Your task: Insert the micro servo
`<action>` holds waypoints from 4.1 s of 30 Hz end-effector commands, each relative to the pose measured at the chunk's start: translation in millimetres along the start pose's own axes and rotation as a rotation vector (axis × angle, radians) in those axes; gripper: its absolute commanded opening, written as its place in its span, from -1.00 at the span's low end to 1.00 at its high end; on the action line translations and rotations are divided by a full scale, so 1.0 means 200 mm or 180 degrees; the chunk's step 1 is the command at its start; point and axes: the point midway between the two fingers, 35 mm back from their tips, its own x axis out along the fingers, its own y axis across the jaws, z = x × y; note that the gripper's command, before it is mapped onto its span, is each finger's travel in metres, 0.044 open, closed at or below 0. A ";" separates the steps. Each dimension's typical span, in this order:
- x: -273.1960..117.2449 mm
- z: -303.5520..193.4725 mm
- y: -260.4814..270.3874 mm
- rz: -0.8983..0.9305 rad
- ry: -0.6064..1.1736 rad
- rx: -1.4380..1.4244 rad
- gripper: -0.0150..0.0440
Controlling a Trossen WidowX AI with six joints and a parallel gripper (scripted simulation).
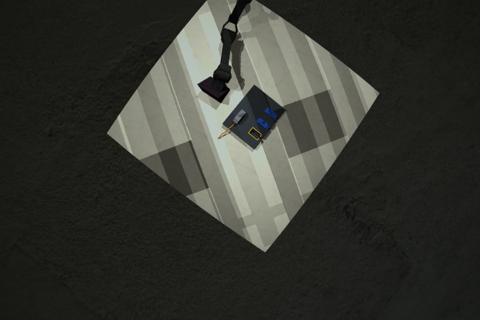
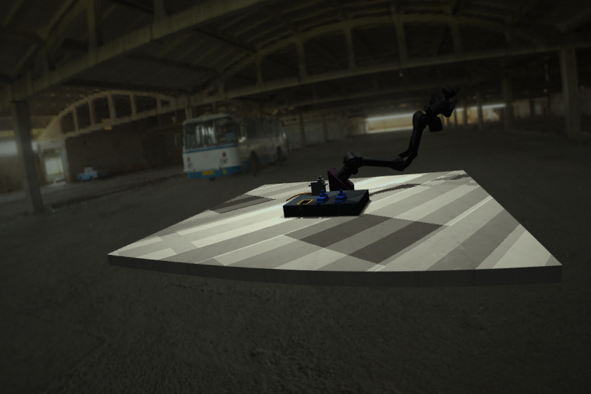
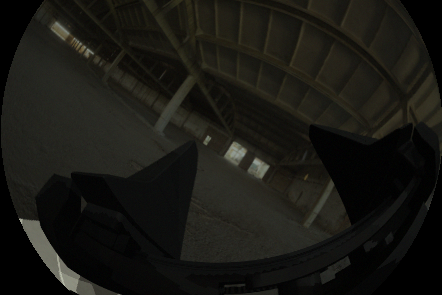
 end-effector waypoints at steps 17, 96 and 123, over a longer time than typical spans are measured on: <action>-0.15 0.29 -0.64 -0.1184 -0.0288 -0.0532 1.00; -3.32 0.86 -1.74 -0.8534 0.0788 -0.0287 1.00; -3.94 0.50 -0.96 -1.0451 0.1568 0.2579 1.00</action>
